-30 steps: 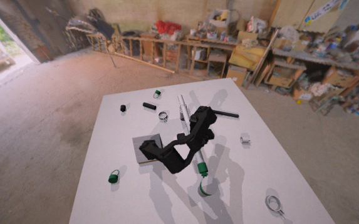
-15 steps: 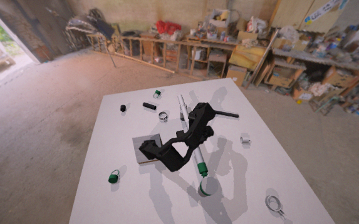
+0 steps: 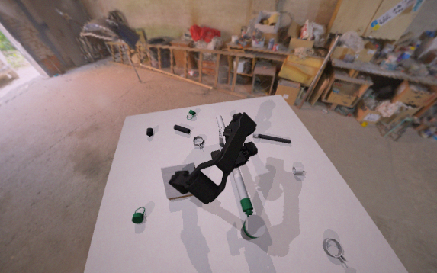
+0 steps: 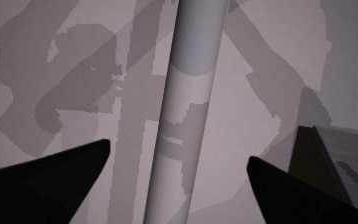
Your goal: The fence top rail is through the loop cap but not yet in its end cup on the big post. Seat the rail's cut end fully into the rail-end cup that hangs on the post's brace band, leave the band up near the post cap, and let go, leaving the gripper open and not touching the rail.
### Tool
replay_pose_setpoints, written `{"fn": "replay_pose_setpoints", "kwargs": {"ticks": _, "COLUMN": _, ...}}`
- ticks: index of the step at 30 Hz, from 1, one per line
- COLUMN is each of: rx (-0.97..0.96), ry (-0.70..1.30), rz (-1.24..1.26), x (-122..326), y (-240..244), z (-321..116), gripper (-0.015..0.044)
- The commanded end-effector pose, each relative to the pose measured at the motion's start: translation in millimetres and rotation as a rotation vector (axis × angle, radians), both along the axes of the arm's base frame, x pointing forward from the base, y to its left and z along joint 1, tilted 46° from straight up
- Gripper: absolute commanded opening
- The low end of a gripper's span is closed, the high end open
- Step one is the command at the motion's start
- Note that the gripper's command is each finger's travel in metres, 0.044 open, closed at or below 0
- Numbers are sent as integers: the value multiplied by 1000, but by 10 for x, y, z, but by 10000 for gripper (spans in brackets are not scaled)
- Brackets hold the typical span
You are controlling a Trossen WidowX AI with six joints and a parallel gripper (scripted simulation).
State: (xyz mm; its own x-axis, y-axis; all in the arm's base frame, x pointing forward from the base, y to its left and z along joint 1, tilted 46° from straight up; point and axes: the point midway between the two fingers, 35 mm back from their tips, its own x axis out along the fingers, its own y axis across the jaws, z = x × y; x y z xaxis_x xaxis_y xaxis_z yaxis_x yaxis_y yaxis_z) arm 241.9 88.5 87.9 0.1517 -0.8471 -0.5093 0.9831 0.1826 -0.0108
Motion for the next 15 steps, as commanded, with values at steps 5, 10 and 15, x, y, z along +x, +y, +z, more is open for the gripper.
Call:
{"fn": "replay_pose_setpoints", "kwargs": {"ticks": 5, "rx": 78, "ry": -28, "rz": 68, "x": -54, "y": 250, "z": 156, "gripper": 440}}
{"fn": "replay_pose_setpoints", "kwargs": {"ticks": 10, "rx": 78, "ry": -28, "rz": 68, "x": -54, "y": 250, "z": 156, "gripper": 440}}
{"fn": "replay_pose_setpoints", "kwargs": {"ticks": 15, "rx": 78, "ry": -28, "rz": 68, "x": -54, "y": 250, "z": 156, "gripper": 440}}
